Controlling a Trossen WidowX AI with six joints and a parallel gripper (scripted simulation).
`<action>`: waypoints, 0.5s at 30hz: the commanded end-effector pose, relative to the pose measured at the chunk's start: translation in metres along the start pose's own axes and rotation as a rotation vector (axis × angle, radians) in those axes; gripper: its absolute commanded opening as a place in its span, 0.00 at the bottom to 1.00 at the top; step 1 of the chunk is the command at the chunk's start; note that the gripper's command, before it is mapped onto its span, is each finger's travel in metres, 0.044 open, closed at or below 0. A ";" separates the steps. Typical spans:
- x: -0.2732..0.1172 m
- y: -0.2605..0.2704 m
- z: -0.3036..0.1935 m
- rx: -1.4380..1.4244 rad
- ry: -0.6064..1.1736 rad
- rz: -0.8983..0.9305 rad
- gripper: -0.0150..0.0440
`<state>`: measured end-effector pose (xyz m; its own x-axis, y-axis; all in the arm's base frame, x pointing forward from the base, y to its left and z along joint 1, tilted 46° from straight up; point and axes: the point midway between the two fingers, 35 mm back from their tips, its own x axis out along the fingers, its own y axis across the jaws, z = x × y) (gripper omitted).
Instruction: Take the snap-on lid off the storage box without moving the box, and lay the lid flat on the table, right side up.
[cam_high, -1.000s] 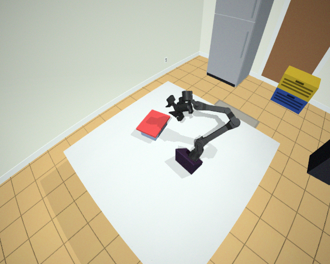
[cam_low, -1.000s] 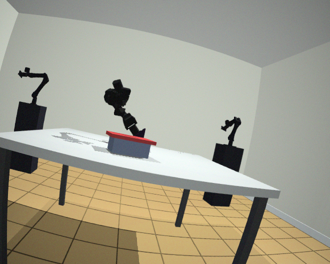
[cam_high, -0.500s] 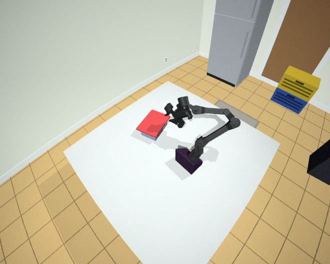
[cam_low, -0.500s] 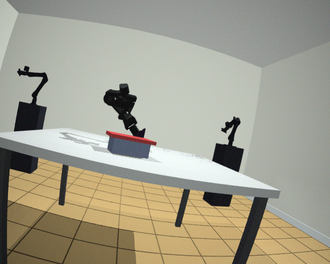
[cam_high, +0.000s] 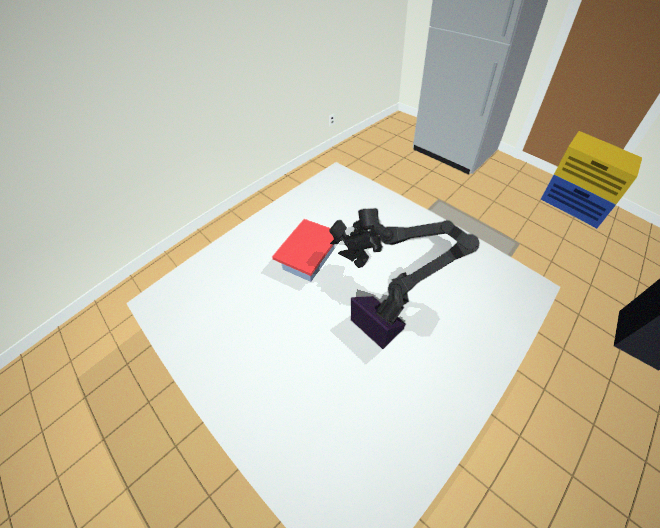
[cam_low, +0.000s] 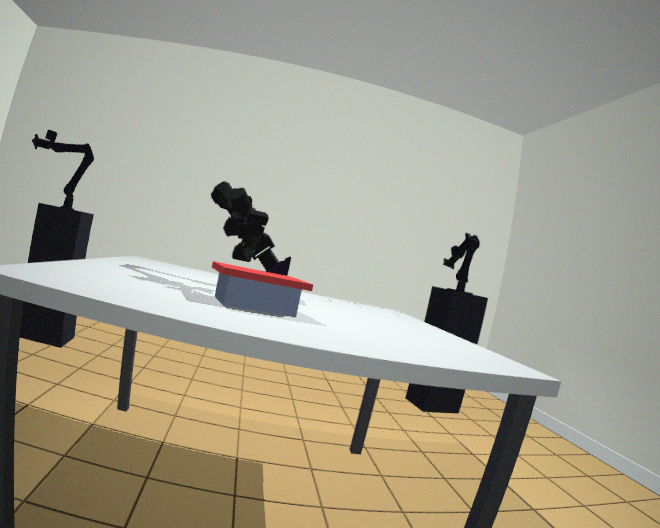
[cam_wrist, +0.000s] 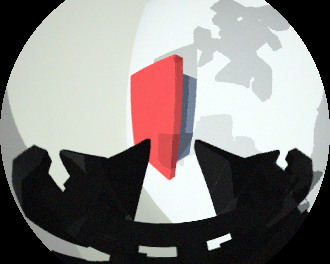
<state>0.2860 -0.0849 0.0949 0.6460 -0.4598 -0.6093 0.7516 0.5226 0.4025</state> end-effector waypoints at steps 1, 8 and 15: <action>0.007 -0.003 -0.003 -0.012 0.008 -0.006 0.65; 0.018 -0.001 -0.002 -0.012 0.008 -0.006 0.65; 0.029 -0.001 -0.002 -0.012 0.008 -0.006 0.65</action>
<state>0.2995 -0.0947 0.0802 0.6422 -0.4595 -0.6136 0.7538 0.5236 0.3969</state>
